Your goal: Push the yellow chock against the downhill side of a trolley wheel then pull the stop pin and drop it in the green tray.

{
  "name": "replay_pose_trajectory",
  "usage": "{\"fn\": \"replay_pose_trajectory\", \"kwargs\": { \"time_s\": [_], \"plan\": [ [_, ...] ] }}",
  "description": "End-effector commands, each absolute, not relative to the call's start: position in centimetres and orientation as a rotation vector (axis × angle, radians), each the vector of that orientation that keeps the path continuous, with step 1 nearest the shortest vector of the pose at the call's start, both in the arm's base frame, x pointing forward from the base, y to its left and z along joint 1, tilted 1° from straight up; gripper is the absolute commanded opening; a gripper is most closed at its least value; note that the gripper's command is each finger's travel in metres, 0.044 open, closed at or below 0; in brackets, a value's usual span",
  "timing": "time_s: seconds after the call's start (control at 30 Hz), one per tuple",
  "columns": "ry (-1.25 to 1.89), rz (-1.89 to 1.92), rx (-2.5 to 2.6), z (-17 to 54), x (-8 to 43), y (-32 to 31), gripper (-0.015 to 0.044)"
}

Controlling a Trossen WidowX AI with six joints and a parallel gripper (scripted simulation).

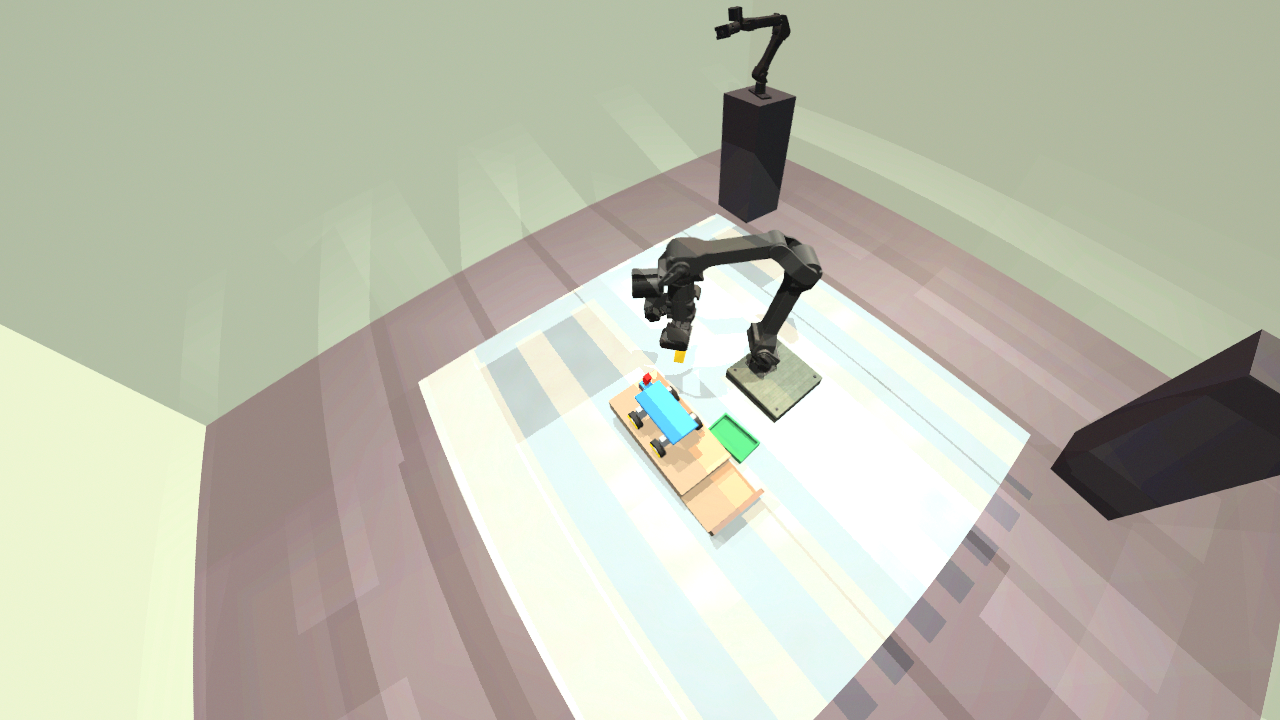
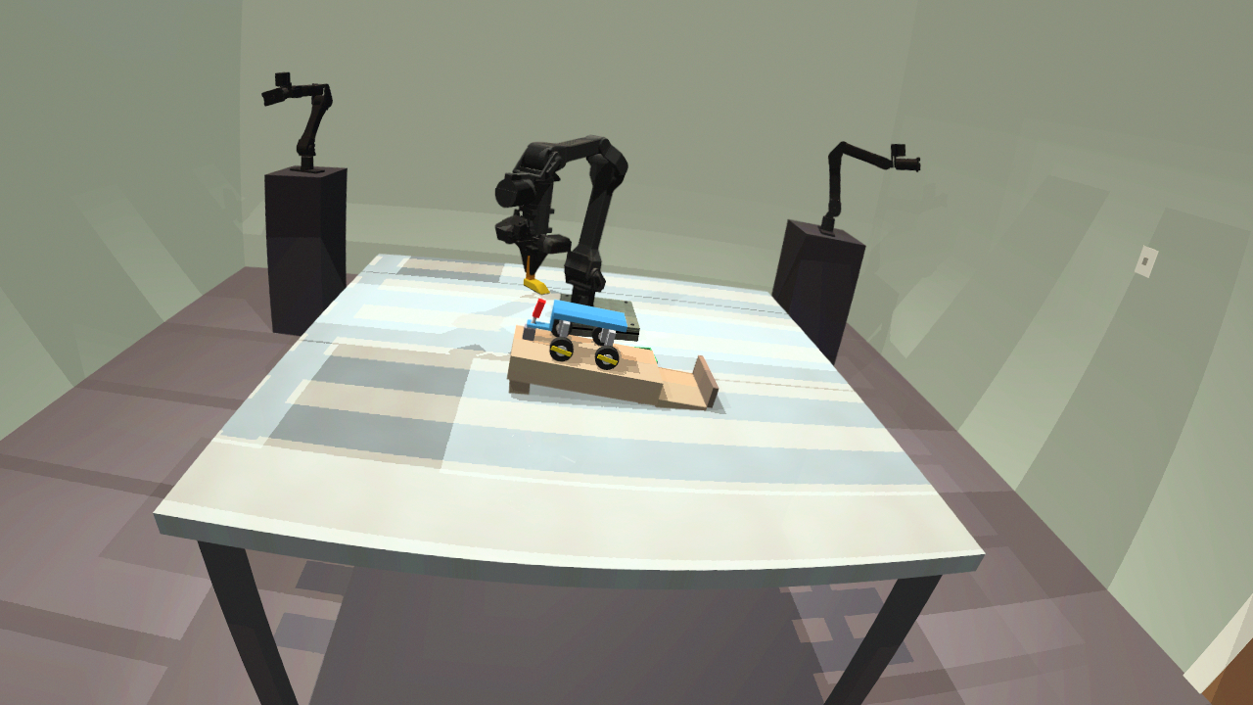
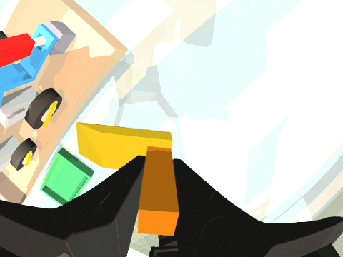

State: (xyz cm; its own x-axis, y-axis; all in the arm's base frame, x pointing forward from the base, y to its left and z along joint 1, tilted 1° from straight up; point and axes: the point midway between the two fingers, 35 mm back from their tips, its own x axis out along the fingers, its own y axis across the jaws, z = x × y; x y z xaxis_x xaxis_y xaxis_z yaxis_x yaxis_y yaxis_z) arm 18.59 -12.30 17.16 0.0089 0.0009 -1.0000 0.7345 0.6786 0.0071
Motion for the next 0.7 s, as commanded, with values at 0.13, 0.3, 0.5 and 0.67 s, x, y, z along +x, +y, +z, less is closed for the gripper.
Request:
{"fn": "replay_pose_trajectory", "kwargs": {
  "time_s": [0.13,0.3,0.5,0.67],
  "plan": [
    [1.513,-0.434,0.446,17.25,18.67,-12.23,0.0],
    [1.535,-0.3,0.311,17.25,18.67,-12.24,0.0],
    [1.55,-0.139,0.149,17.25,18.67,-12.24,0.0],
    [1.554,-0.006,0.014,17.25,18.66,-12.24,0.0]
  ]
}}
